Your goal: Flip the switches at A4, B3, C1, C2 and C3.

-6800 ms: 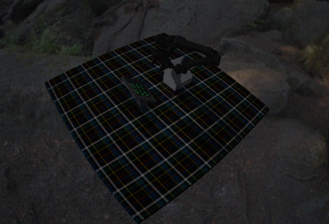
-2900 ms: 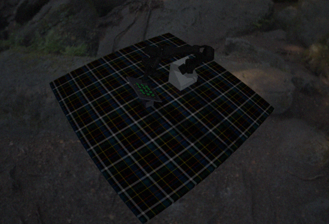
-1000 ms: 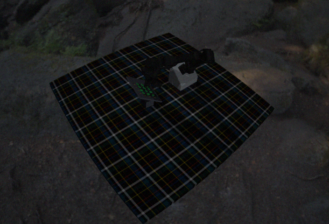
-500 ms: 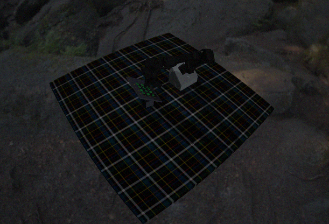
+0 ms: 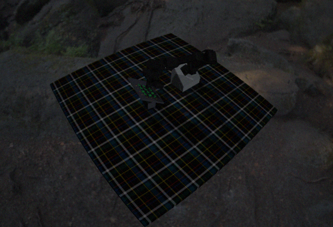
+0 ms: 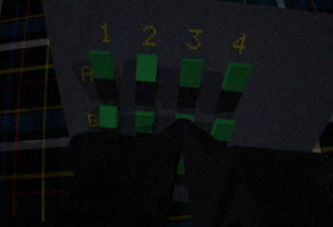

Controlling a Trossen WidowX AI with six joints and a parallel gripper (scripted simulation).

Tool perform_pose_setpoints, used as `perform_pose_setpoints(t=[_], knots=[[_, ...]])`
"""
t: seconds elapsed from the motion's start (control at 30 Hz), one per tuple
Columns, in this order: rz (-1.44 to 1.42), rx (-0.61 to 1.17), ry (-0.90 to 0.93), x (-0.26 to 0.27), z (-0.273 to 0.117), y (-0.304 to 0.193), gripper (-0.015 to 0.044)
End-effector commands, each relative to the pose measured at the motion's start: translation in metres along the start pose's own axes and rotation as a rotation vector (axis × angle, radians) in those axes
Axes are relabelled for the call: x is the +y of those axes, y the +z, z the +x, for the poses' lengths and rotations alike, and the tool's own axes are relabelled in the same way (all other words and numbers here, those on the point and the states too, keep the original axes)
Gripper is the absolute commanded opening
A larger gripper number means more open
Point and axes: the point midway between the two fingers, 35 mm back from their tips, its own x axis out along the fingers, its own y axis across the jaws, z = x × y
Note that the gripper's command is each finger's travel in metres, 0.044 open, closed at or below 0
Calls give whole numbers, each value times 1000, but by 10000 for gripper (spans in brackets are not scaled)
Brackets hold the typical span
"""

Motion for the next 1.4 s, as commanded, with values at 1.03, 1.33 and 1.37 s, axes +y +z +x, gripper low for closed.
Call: perform_pose_setpoints(t=[1.03,1.33,1.37], knots=[[7,-17,-11,41,-61,-38,0],[9,-28,-5,59,-47,-61,0],[9,-35,-5,59,-38,-61,0]])
